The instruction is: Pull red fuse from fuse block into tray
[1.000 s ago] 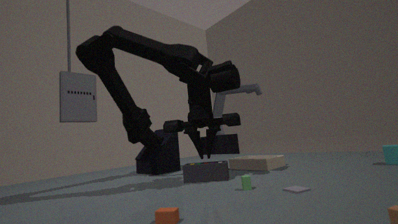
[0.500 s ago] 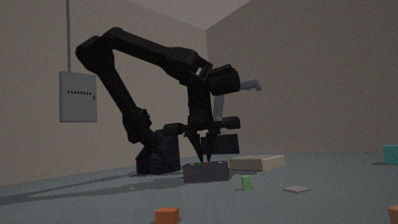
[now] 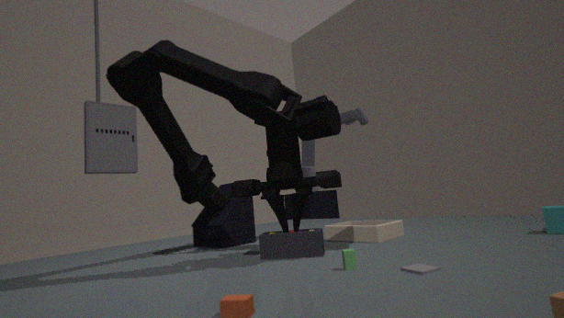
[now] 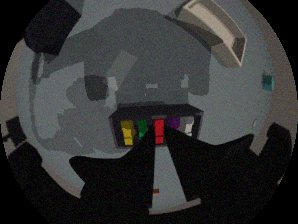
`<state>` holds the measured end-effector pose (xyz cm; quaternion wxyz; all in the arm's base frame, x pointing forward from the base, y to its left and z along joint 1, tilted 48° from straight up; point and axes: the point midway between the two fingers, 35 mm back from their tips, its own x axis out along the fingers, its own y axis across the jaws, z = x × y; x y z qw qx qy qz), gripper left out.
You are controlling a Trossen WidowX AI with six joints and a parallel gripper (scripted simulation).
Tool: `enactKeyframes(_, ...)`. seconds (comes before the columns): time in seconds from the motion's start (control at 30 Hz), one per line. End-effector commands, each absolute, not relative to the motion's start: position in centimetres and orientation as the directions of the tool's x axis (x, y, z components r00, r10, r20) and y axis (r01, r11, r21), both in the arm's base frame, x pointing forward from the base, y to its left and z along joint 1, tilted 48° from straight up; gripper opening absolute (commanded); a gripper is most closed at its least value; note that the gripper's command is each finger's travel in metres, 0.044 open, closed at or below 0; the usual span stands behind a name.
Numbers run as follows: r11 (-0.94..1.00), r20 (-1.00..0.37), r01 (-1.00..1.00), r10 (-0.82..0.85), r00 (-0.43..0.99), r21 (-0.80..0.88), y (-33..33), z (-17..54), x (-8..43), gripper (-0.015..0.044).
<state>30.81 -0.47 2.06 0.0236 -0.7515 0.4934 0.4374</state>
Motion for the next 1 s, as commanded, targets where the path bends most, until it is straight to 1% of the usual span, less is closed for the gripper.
enactKeyframes(0.0,-0.512,-0.681,-0.763,-0.721,0.131,0.395,-0.46,2.08,30.84,0.0043)
enactKeyframes(0.23,-0.512,-0.681,-0.763,-0.721,0.131,0.395,-0.46,2.08,30.84,0.0000)
enactKeyframes(0.97,-0.513,-0.681,-0.762,-0.721,0.131,0.396,0.18,2.64,30.76,0.0000)
